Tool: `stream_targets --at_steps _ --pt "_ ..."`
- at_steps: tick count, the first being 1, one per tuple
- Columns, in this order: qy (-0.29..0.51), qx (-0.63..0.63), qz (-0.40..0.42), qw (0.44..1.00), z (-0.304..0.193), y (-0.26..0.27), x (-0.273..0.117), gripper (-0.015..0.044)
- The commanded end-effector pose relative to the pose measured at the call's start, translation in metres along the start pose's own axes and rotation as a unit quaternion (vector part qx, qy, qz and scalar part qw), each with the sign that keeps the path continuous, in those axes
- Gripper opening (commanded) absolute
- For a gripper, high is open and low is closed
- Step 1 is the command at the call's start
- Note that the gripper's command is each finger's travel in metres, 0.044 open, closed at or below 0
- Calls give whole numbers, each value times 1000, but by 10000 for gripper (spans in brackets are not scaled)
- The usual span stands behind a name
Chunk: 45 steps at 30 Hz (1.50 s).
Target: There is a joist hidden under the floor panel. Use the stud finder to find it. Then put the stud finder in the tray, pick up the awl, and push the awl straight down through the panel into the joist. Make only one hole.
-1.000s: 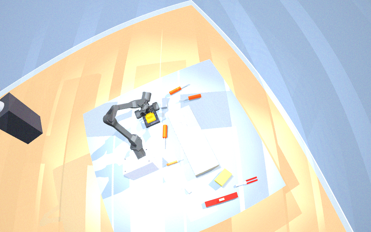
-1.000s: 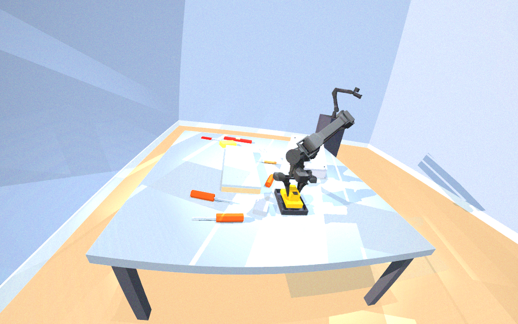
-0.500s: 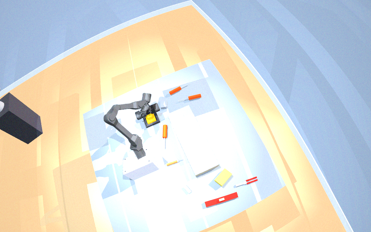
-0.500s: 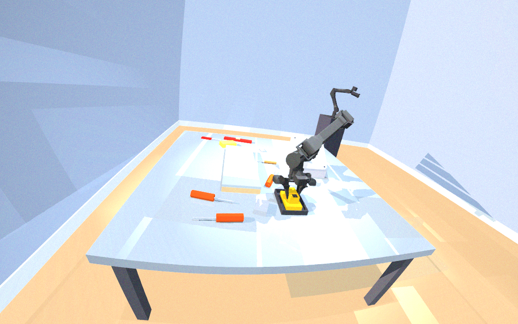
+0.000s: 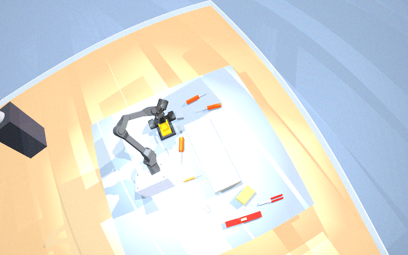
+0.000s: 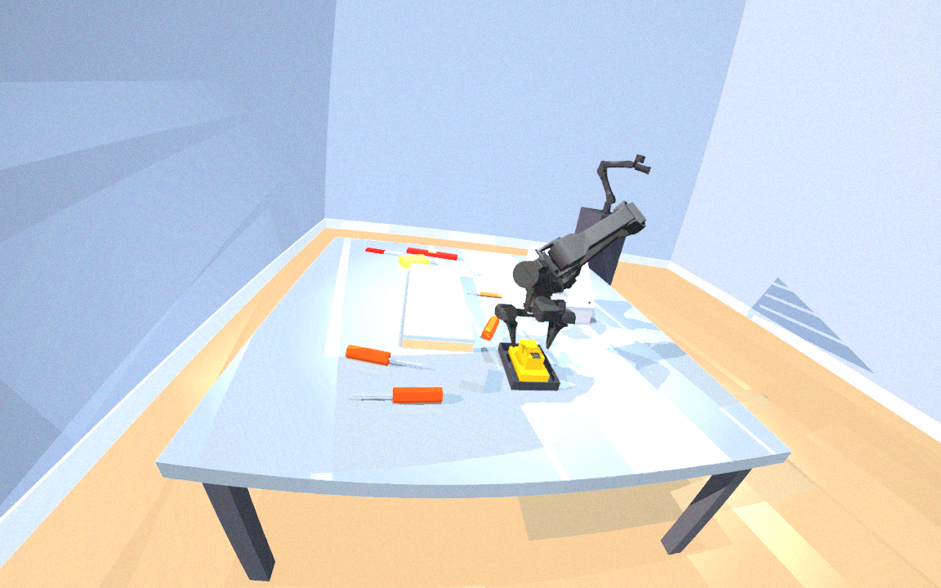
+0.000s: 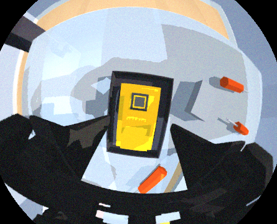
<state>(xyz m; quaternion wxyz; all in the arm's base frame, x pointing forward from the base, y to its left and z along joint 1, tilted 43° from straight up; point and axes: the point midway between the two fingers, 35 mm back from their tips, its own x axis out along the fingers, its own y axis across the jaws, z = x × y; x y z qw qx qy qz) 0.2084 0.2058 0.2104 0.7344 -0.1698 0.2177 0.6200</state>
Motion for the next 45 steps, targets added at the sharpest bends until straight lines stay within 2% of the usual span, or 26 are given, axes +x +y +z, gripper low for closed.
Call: stream_targets --at_steps 1,5,6,8,15,21,27,34,37,45 --pt "-9 -6 -4 1000 16 4 -48 440" --pt "-11 -6 -5 1000 19 7 -57 440" --pt "-5 0 -9 1000 12 -1 -42 440" --pt "12 32 -24 999 -5 -19 -41 440" --pt "90 208 -91 970 -111 -88 -52 440" --pt "135 365 -125 913 -215 -106 -76 440" --pt "153 520 -130 830 -313 -81 -98 440" --pt "127 695 -93 702 -400 -3 -100 440" --pt "114 725 -80 674 -410 17 -96 440" --pt "114 725 -80 674 -412 14 -96 440"
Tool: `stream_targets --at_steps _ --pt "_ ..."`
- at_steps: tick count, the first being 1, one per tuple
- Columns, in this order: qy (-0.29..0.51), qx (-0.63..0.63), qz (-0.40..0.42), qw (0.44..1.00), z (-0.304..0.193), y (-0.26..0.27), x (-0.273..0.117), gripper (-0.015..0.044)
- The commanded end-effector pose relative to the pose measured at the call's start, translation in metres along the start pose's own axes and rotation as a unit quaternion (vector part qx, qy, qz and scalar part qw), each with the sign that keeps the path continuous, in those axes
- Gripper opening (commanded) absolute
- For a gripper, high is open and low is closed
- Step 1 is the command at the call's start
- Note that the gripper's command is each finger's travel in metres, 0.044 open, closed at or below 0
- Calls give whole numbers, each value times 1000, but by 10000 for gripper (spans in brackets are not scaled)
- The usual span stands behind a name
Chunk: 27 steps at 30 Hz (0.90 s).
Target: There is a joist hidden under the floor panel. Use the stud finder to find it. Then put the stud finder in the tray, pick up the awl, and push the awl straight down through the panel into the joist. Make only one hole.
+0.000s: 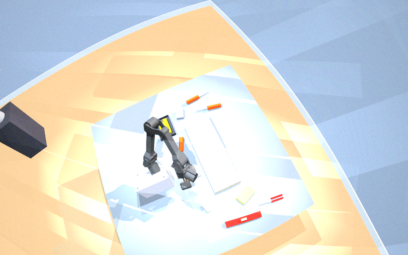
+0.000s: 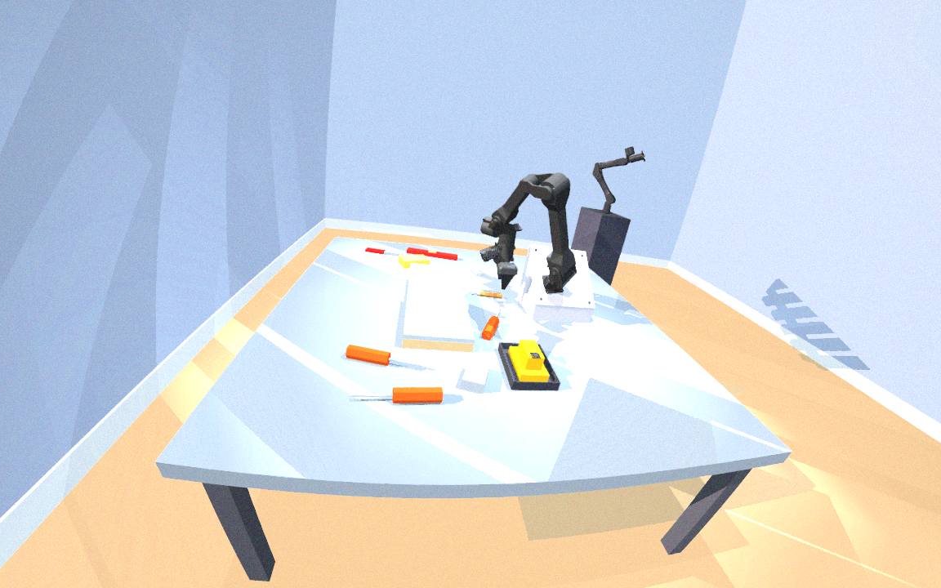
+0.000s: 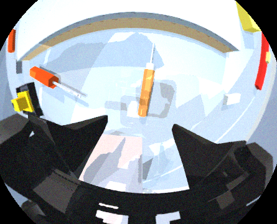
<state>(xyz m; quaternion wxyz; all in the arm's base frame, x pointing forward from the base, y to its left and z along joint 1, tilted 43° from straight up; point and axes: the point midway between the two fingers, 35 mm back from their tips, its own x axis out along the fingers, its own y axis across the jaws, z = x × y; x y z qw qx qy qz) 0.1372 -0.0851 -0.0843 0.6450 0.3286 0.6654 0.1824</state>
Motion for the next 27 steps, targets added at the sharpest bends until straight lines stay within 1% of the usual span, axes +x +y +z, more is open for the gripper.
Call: stream_targets --at_steps 1,6,27 --pt "2 2 1 1000 1 -3 1 440" --pt "2 2 1 1000 2 -4 2 440" --pt "1 2 1 1000 5 -4 35 440"
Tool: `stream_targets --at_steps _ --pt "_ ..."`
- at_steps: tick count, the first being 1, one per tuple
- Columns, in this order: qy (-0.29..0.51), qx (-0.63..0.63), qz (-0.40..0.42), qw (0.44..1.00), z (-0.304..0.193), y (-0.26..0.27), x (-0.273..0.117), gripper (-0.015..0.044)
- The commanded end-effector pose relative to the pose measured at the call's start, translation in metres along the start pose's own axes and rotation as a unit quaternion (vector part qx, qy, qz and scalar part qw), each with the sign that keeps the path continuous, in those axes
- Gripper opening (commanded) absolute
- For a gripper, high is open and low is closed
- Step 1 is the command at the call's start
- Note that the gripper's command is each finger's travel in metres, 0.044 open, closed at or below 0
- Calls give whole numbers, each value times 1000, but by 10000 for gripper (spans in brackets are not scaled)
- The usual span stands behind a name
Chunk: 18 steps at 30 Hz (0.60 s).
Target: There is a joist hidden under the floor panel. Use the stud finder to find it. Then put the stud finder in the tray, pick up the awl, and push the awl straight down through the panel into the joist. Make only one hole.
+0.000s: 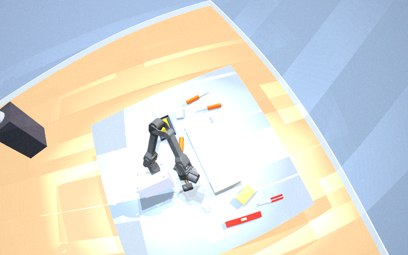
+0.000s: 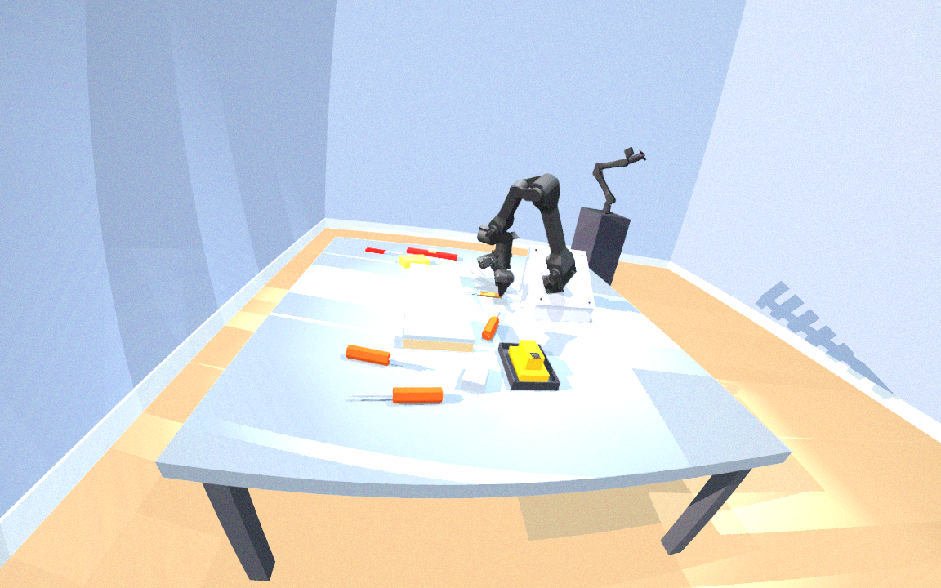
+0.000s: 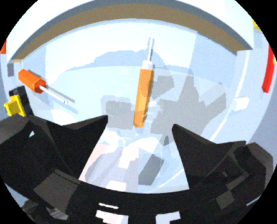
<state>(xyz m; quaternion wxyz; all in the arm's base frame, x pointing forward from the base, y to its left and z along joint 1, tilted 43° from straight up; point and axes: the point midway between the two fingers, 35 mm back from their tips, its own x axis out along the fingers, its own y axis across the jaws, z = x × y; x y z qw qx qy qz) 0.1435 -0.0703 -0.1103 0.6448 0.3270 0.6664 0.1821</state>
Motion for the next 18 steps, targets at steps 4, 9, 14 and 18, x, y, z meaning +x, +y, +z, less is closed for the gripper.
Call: stream_targets --at_steps 4,9,14,18 --pt "1 2 3 1000 -1 1 12 440" --pt "1 2 4 1000 -1 2 20 440" --pt "1 2 4 1000 -1 2 22 387" --pt "1 2 4 1000 -1 2 22 282"
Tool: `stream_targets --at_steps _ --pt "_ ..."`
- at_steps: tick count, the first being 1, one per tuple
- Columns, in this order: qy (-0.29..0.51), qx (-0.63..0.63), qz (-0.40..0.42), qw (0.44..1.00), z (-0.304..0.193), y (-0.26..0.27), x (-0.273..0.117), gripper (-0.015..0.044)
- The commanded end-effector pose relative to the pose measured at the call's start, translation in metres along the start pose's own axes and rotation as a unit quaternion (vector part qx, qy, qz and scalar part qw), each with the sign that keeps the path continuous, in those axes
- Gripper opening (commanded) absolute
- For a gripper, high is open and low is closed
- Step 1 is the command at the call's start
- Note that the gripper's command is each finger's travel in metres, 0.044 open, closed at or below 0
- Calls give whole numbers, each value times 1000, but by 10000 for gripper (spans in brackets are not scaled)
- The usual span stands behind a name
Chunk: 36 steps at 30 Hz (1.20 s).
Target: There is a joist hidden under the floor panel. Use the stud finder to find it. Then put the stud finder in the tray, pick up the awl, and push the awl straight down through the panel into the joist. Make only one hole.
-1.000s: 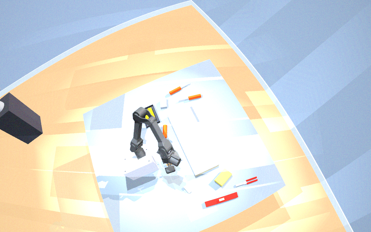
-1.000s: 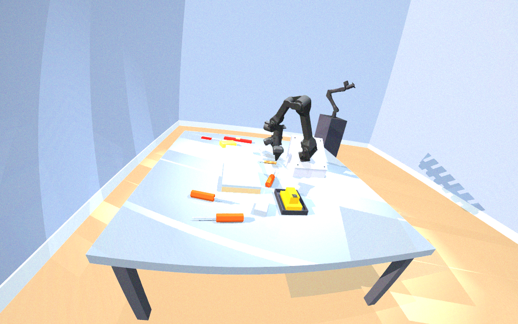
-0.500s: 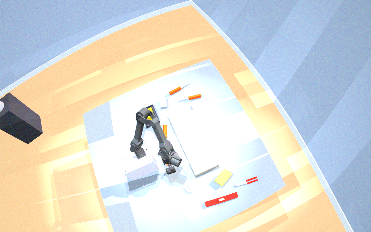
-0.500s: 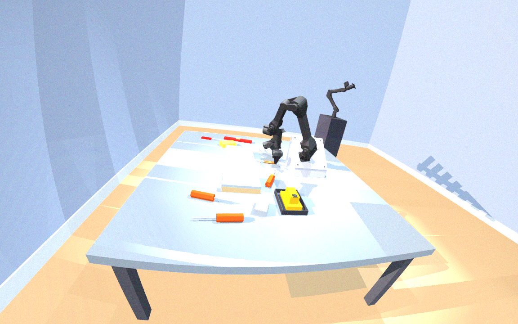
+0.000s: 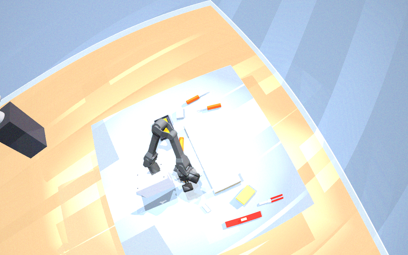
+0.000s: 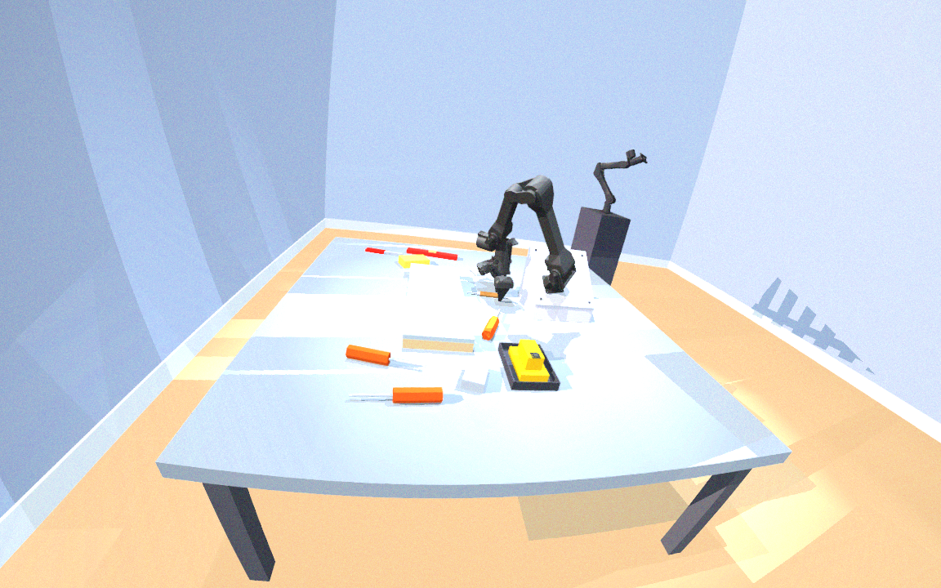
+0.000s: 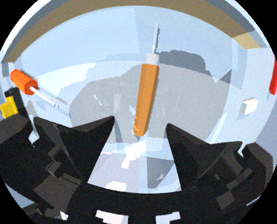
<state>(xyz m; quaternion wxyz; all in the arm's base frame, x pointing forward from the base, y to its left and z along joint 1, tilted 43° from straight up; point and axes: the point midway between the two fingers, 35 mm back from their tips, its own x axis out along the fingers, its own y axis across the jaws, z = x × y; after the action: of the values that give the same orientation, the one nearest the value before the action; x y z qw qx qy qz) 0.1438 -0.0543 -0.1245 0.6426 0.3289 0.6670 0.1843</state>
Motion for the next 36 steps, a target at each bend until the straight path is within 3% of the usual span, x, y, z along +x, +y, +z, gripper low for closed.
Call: stream_targets --at_steps 1,9,15,36 --pt "-2 2 1 1000 0 0 1 256" --pt "-2 2 1 1000 0 0 1 46" --pt "-2 2 1 1000 1 0 0 0" --pt "-1 3 -2 1000 -9 -1 -123 0"
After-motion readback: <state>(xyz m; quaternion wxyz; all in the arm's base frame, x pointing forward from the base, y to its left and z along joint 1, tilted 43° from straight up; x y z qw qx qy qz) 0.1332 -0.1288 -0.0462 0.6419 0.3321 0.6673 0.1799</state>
